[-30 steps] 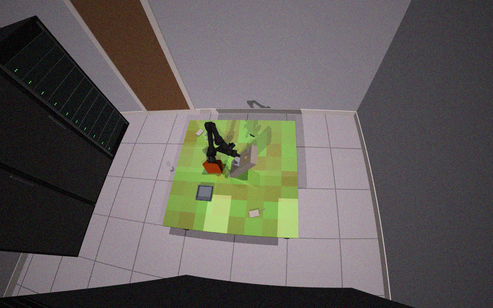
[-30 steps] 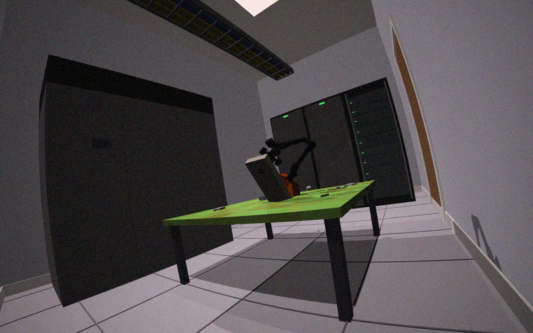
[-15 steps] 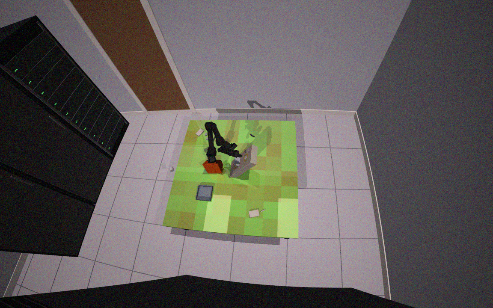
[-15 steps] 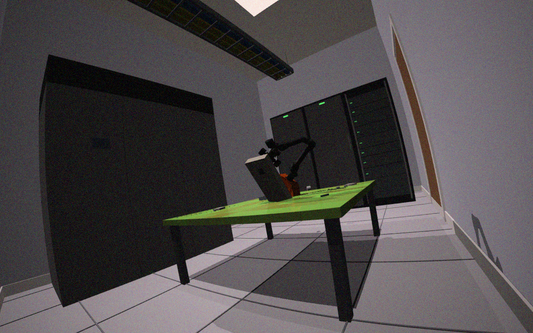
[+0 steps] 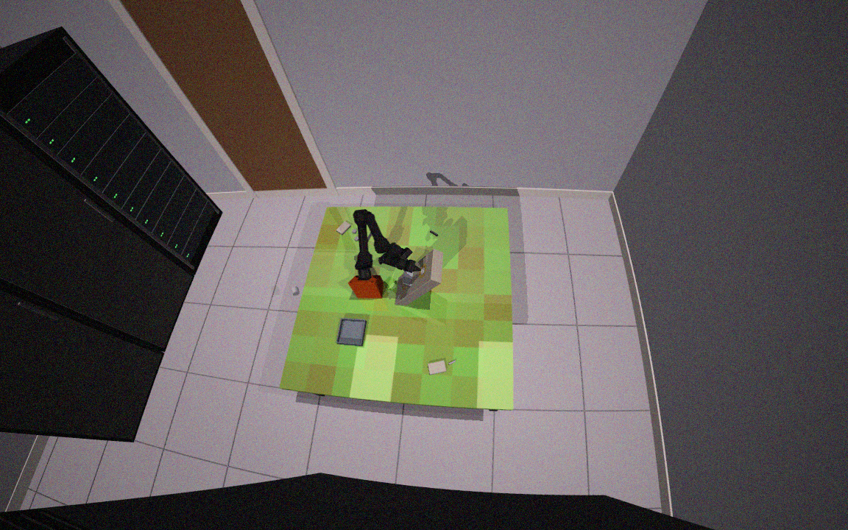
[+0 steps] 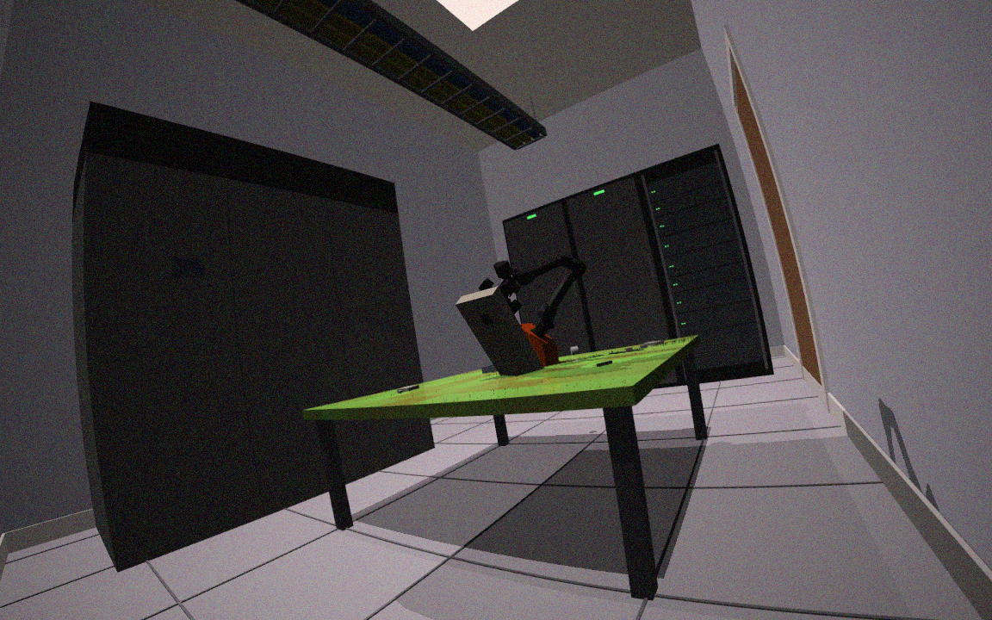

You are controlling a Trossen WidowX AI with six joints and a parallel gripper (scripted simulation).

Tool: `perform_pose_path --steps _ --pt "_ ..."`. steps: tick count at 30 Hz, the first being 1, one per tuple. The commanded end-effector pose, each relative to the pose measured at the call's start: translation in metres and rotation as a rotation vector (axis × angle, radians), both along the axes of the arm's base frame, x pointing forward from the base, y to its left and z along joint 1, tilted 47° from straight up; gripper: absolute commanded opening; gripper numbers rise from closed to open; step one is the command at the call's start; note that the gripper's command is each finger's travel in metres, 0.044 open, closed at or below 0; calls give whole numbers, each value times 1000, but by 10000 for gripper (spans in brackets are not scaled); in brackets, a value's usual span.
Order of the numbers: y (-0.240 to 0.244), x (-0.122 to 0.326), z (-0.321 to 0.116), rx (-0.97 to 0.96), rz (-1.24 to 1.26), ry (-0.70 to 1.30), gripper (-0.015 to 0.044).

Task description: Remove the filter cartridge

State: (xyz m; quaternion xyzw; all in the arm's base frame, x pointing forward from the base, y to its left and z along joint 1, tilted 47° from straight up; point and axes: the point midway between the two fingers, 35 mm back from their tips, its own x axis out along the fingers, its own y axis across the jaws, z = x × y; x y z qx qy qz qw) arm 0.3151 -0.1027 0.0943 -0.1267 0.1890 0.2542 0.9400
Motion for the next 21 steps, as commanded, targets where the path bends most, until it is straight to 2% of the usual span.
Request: perform_pose_path --steps 1,21 --pt "4 5 -6 10 -5 10 90" --pt "7 8 -10 12 -6 7 90"
